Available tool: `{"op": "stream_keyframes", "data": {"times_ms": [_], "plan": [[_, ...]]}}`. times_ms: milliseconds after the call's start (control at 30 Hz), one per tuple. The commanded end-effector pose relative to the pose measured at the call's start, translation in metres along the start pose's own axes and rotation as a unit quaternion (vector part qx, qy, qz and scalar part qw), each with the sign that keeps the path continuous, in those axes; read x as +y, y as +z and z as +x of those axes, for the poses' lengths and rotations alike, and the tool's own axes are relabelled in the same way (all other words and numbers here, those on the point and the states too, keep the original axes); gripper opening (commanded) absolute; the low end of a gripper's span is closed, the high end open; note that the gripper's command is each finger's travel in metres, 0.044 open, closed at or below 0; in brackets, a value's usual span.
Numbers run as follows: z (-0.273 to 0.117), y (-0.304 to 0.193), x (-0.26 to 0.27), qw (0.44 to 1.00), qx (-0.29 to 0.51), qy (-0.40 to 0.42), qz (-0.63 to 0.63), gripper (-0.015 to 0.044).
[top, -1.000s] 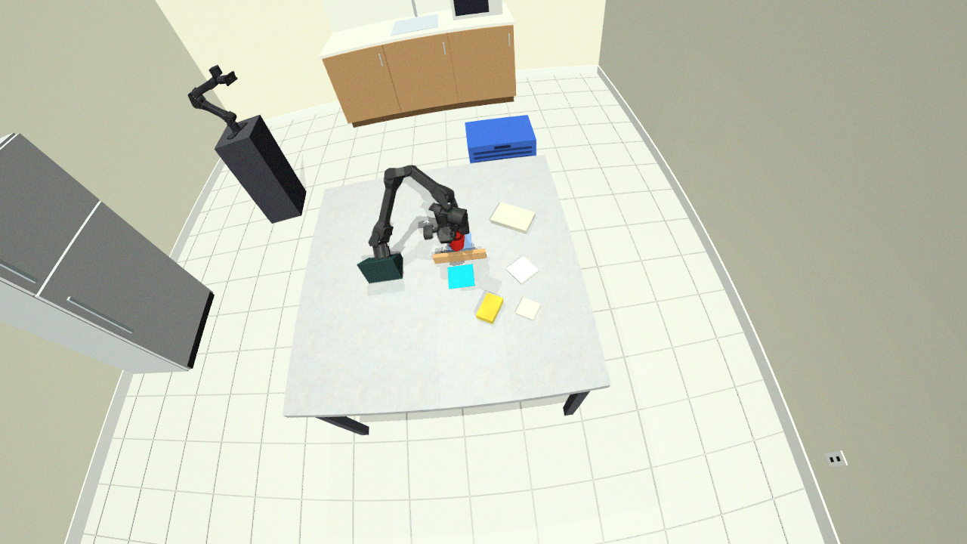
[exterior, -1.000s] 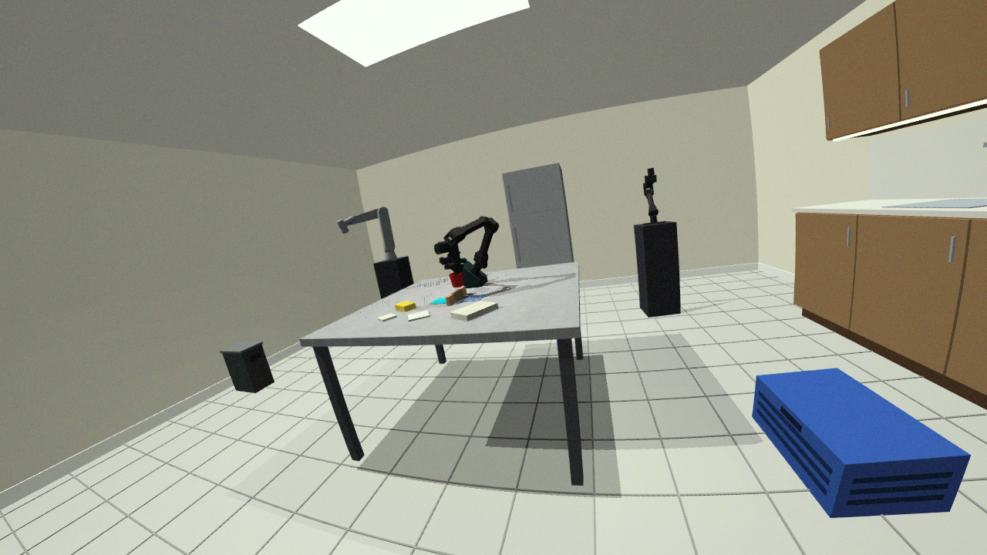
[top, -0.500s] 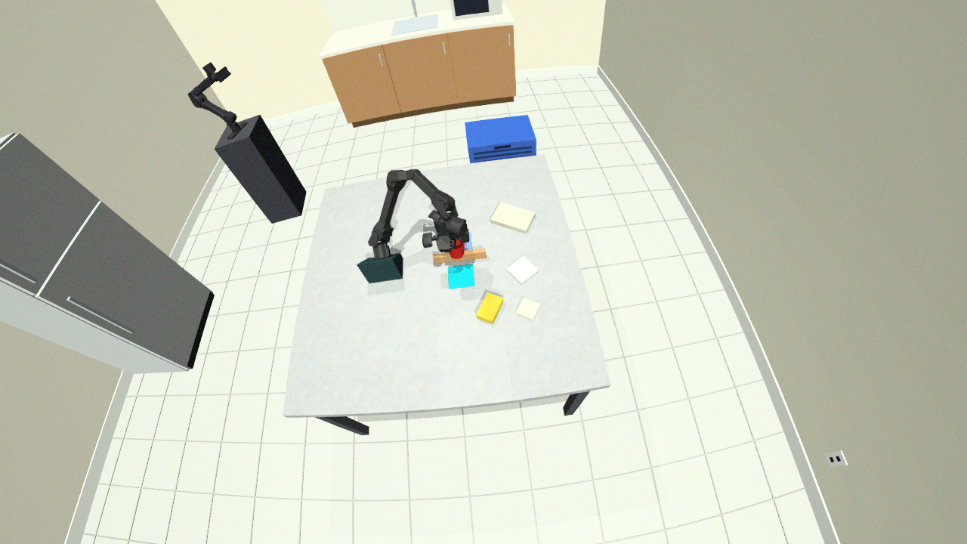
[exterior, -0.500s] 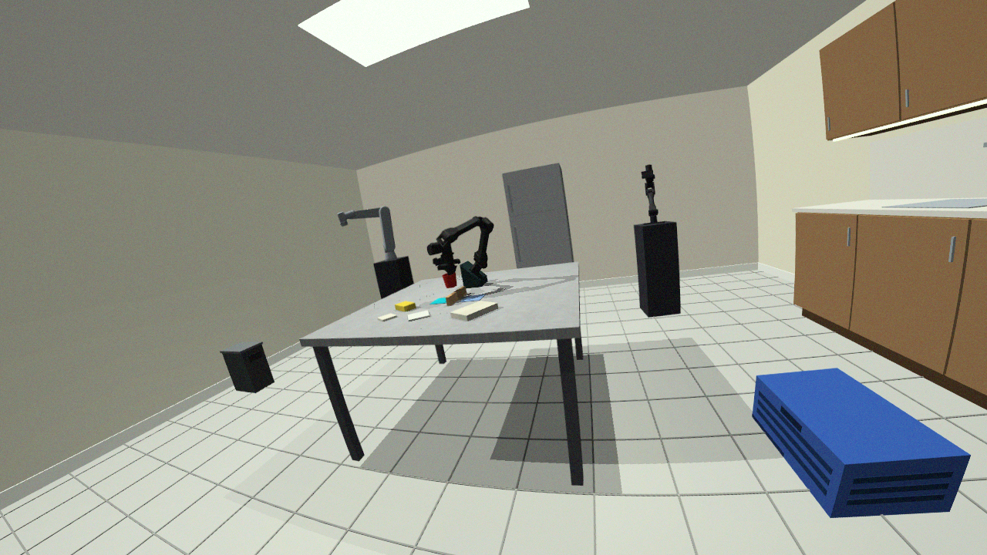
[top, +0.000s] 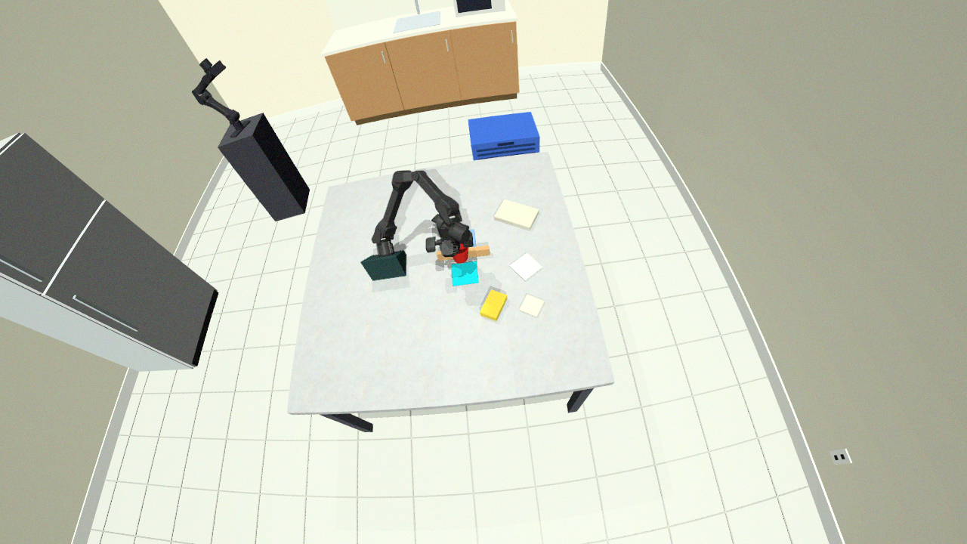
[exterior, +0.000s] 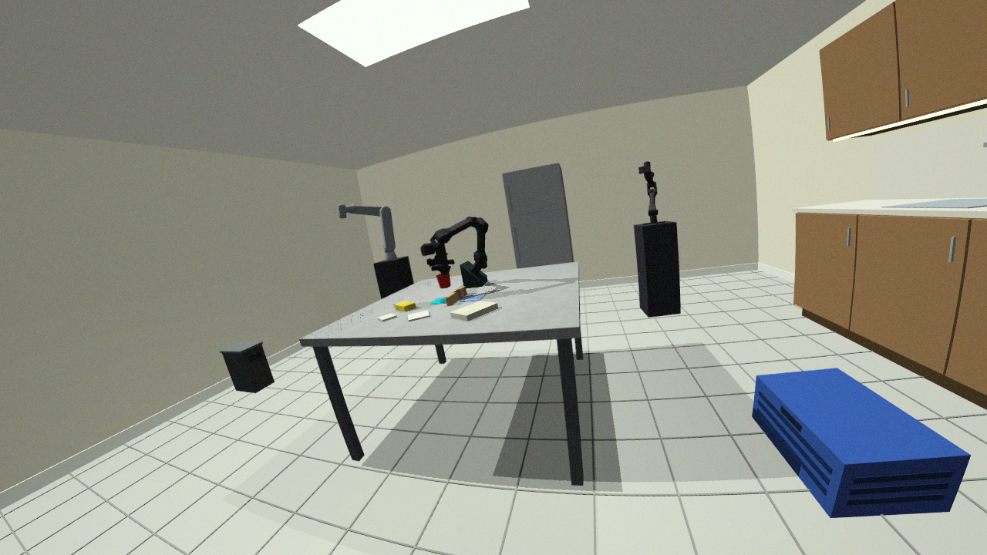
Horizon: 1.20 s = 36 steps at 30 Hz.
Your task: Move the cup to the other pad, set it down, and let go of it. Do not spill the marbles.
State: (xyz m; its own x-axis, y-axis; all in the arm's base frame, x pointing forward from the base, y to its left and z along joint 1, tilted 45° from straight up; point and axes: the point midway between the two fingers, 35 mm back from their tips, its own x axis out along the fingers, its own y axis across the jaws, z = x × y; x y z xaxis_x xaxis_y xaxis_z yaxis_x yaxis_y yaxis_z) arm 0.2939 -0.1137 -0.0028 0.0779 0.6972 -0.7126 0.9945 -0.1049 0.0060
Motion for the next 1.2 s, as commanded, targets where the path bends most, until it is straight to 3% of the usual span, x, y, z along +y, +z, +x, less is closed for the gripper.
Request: {"op": "stream_keyframes", "data": {"times_ms": [0, 1167], "plan": [[-0.001, 0.011, 0.001, 1.0, -0.003, 0.001, -0.003, 0.0], [0.037, 0.03, 0.001, 1.0, -0.003, 0.001, -0.004, 0.0]]}}
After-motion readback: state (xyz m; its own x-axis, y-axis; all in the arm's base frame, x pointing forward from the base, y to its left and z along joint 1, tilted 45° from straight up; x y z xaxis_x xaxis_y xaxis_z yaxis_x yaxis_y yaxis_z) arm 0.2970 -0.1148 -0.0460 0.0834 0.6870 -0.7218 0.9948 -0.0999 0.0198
